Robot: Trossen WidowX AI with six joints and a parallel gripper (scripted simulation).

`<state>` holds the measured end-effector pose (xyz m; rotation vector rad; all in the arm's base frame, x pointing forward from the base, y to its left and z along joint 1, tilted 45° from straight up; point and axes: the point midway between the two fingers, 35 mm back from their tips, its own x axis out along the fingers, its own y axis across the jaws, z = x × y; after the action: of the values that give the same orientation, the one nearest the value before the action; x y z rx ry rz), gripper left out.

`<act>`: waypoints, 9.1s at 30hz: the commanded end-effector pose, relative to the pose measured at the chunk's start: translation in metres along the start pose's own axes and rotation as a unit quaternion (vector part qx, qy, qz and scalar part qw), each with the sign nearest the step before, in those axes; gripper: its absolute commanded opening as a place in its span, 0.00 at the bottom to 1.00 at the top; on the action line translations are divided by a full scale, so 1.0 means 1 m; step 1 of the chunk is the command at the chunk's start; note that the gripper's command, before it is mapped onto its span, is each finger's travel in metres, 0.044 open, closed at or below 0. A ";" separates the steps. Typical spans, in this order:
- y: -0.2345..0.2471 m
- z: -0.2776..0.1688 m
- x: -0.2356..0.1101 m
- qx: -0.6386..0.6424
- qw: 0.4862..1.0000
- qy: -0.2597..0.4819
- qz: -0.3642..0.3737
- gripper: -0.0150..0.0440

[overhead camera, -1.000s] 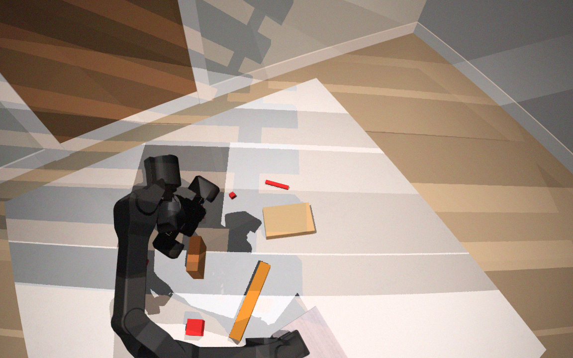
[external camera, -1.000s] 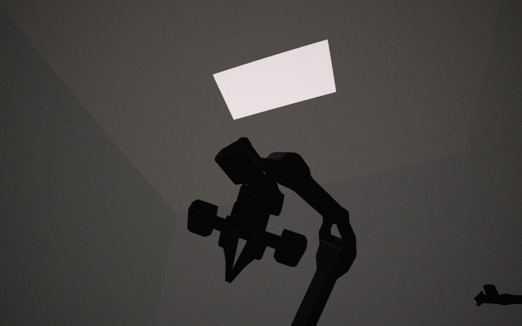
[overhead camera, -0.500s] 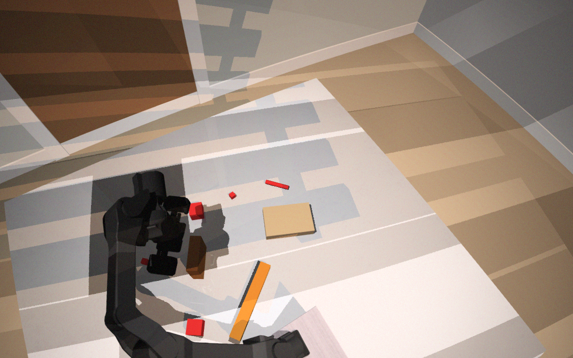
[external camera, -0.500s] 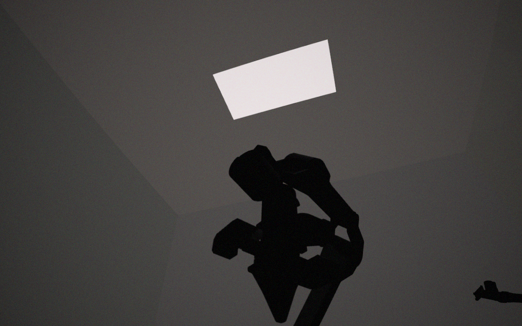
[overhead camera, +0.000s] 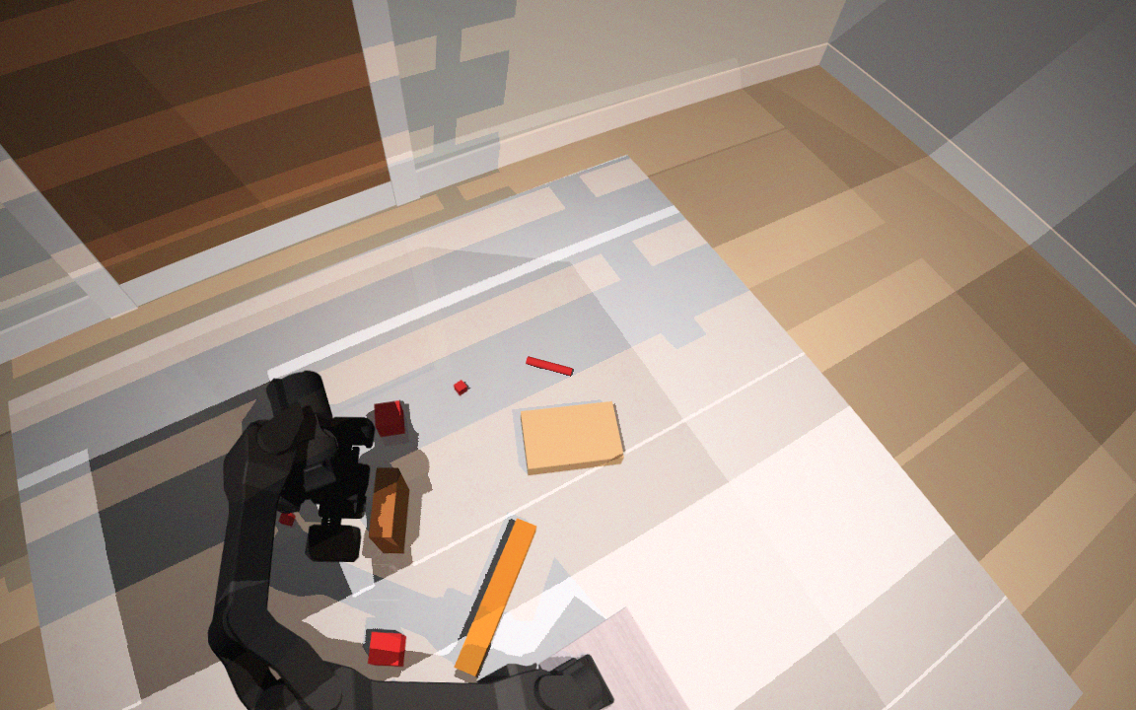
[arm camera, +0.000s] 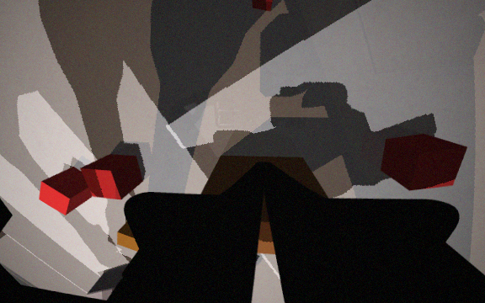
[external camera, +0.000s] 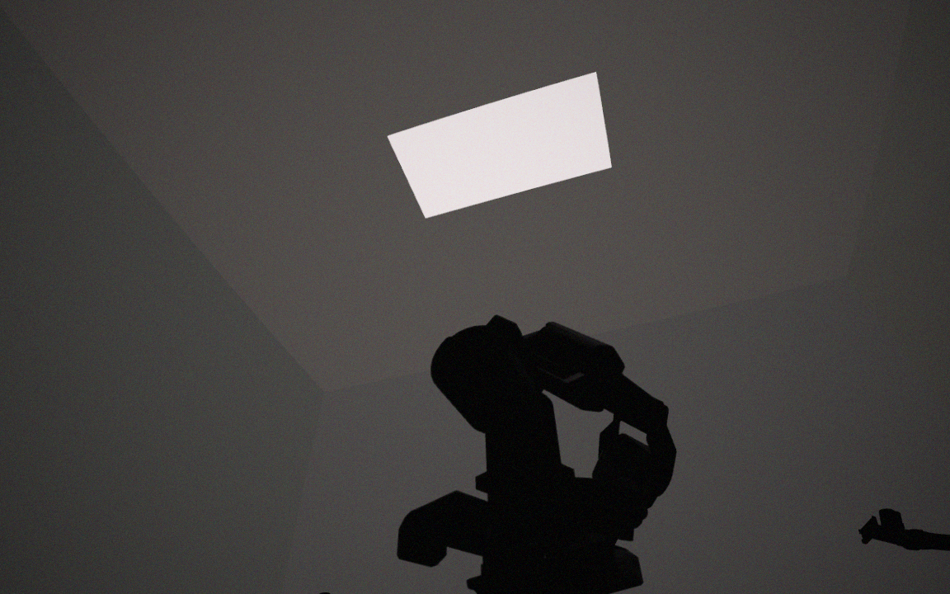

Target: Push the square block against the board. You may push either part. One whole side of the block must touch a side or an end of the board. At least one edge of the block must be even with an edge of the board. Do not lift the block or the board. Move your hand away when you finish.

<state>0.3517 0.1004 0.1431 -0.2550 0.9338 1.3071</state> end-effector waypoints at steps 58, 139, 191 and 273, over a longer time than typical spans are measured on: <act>-0.003 -0.051 -0.002 0.004 1.000 -0.005 -0.006 0.25; -0.025 -0.073 -0.033 0.248 0.969 -0.005 -0.009 0.25; -0.023 -0.207 0.073 0.734 0.679 -0.007 -0.002 0.25; -0.009 -0.196 0.018 0.734 0.679 -0.011 -0.003 0.25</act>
<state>0.2785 -0.0236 -0.0053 1.0224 1.6612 0.2077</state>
